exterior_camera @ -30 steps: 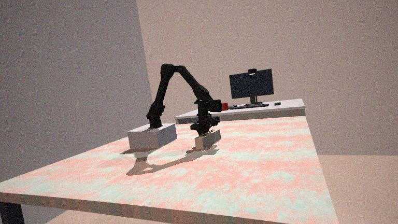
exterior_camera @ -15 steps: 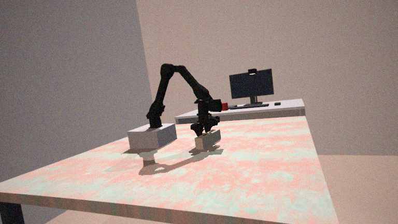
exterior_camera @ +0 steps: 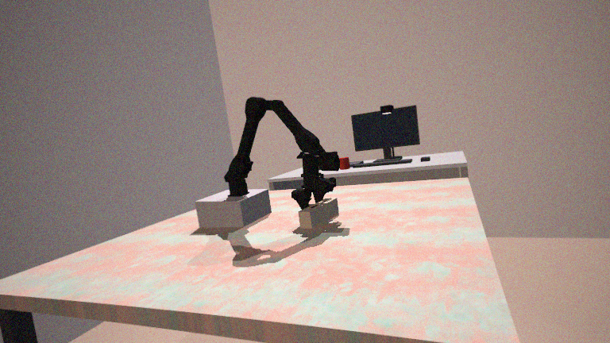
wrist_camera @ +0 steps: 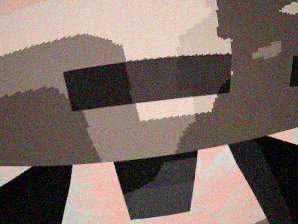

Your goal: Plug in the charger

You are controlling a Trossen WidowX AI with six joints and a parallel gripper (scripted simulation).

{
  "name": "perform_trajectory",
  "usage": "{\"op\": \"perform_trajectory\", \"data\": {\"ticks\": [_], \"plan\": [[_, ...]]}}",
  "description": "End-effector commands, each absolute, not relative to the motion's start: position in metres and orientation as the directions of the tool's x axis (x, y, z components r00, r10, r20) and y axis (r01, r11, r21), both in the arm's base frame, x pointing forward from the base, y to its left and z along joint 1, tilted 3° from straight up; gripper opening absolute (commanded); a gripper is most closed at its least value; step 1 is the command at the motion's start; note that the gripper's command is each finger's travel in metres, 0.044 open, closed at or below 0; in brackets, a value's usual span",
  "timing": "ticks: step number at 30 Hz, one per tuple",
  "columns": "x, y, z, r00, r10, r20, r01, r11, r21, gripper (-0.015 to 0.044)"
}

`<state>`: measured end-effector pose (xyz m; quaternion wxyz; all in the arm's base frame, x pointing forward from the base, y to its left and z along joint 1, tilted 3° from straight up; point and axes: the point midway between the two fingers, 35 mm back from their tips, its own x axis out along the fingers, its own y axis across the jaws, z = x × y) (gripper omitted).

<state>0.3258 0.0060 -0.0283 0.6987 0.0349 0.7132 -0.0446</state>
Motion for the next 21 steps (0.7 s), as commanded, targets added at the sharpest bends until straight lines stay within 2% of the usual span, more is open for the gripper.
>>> {"op": "perform_trajectory", "data": {"ticks": [1,21], "plan": [[0.3238,0.0062,-0.0289,-0.019,-0.013,-1.0,0.113,0.993,-0.015,0.044],[0.3185,0.0068,-0.0295,-0.006,-0.014,-1.0,0.113,0.993,-0.015,0.044]]}}
